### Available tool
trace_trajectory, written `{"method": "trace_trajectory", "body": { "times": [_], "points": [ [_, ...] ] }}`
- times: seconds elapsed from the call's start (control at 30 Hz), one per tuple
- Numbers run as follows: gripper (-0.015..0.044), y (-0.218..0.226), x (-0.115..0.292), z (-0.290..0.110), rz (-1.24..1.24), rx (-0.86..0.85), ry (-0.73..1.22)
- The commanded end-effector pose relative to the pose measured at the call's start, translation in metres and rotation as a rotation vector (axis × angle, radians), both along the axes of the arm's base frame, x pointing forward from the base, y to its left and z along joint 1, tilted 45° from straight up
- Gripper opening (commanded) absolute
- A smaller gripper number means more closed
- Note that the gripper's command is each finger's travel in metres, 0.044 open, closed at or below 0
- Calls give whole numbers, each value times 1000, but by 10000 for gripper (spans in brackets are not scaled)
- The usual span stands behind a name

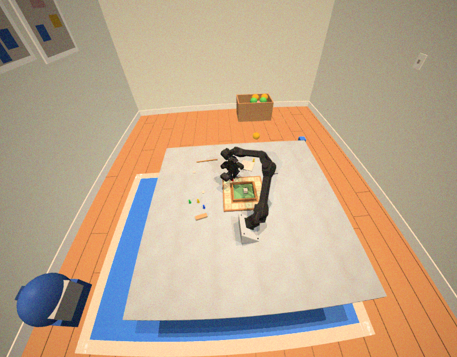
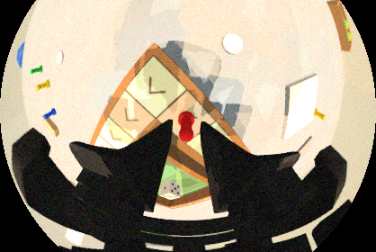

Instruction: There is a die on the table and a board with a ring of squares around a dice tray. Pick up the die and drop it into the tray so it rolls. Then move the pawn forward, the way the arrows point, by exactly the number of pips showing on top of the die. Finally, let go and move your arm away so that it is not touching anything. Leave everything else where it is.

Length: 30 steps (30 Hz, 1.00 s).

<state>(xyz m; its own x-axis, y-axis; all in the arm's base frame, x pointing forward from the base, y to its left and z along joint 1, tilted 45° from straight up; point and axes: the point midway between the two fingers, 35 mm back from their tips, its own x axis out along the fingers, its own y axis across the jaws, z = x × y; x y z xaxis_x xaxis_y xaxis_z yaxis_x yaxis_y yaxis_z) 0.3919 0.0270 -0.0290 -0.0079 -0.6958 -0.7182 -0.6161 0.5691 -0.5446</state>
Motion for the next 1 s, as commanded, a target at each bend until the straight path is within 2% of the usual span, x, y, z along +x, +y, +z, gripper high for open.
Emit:
{"method": "trace_trajectory", "body": {
  "times": [0.0,0.27,0.4,0.6,0.9,0.93,0.97],
  "points": [
    [236,0,0,1,-2,0,0],
    [440,35,1,36,0,-2,8],
    [440,41,-9,42,-24,1,-16],
    [440,68,-91,86,-228,11,-207],
    [440,66,-181,119,-442,-5,-405],
    [440,74,-124,100,-300,11,-285],
    [440,74,-124,100,-300,11,-285]
  ]
}}
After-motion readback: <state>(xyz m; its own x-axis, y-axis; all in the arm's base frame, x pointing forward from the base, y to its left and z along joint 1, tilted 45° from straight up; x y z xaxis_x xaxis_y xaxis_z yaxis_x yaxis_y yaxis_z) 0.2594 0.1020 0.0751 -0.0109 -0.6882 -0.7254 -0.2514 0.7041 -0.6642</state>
